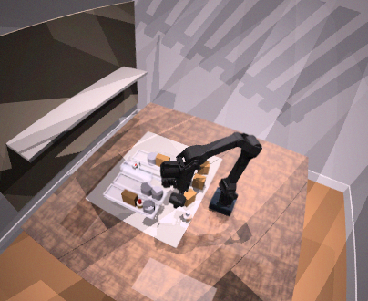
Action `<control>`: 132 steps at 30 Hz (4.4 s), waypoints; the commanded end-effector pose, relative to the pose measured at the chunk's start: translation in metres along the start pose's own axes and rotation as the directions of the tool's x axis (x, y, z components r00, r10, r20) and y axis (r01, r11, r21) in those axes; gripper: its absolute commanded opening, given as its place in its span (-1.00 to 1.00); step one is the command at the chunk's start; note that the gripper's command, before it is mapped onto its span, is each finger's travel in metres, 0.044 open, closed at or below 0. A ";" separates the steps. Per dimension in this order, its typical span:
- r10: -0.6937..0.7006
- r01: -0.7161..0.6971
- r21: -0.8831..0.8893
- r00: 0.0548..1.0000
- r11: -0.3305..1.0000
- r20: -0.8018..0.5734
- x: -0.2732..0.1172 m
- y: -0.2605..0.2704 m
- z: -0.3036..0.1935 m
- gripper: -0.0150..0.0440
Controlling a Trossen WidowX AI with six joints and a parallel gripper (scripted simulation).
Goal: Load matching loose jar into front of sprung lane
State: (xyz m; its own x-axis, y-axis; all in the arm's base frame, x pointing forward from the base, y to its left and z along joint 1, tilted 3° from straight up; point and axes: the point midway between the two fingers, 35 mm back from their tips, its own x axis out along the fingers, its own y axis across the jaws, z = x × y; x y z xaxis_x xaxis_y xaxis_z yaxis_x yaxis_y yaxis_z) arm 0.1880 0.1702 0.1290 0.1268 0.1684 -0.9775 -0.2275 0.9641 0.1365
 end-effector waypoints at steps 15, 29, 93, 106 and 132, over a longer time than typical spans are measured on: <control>-0.169 0.192 0.187 0.977 0.963 -0.132 0.044 -0.003 -0.059 1.00; -0.169 0.192 0.187 0.977 0.963 -0.132 0.076 -0.009 -0.062 1.00; -0.170 0.192 0.185 0.977 0.964 -0.131 0.005 -0.006 -0.047 -0.49; -0.166 0.188 0.174 0.977 0.967 -0.133 0.015 -0.042 -0.011 -0.49; -0.175 0.192 0.146 0.976 0.970 -0.127 0.030 -0.147 0.037 -0.49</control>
State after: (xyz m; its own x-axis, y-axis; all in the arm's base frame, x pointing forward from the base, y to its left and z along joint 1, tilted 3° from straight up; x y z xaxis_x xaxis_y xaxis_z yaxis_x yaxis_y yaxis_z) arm 0.2523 0.0546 0.0874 0.0340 -0.0300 -0.9990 -0.0511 0.9982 -0.0317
